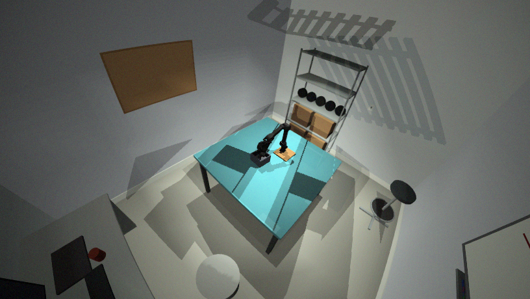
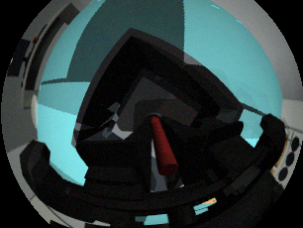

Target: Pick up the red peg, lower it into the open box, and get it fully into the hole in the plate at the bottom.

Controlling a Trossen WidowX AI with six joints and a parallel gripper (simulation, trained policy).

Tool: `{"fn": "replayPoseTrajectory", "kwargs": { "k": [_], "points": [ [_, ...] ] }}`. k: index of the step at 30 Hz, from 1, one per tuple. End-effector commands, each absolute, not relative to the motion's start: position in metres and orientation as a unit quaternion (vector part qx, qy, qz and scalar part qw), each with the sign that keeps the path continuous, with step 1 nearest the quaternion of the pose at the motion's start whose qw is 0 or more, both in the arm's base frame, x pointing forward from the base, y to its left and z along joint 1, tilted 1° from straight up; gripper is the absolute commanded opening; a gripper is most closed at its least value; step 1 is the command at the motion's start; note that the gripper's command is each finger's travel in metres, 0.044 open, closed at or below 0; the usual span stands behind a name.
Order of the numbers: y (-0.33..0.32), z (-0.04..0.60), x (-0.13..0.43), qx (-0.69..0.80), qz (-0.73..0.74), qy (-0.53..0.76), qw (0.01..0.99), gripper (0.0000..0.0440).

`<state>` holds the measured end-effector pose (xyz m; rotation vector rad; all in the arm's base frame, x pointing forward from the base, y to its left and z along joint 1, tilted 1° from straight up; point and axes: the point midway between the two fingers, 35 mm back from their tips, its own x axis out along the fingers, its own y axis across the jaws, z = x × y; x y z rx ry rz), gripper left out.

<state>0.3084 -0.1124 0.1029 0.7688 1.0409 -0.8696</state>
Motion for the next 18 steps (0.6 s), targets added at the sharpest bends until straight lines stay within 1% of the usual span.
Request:
{"fn": "replayPoseTrajectory", "kwargs": {
  "k": [1,3,5,18],
  "points": [
    [-0.116,0.097,0.31,0.338,-0.39,0.482,0.708,0.0129],
    [-0.118,0.094,0.309,0.33,-0.389,0.491,0.707,0.0162],
    [-0.118,0.094,0.31,0.326,-0.389,0.497,0.704,0.0166],
    [-0.129,0.11,0.334,0.301,-0.369,0.514,0.713,0.0149]
  ]
}}
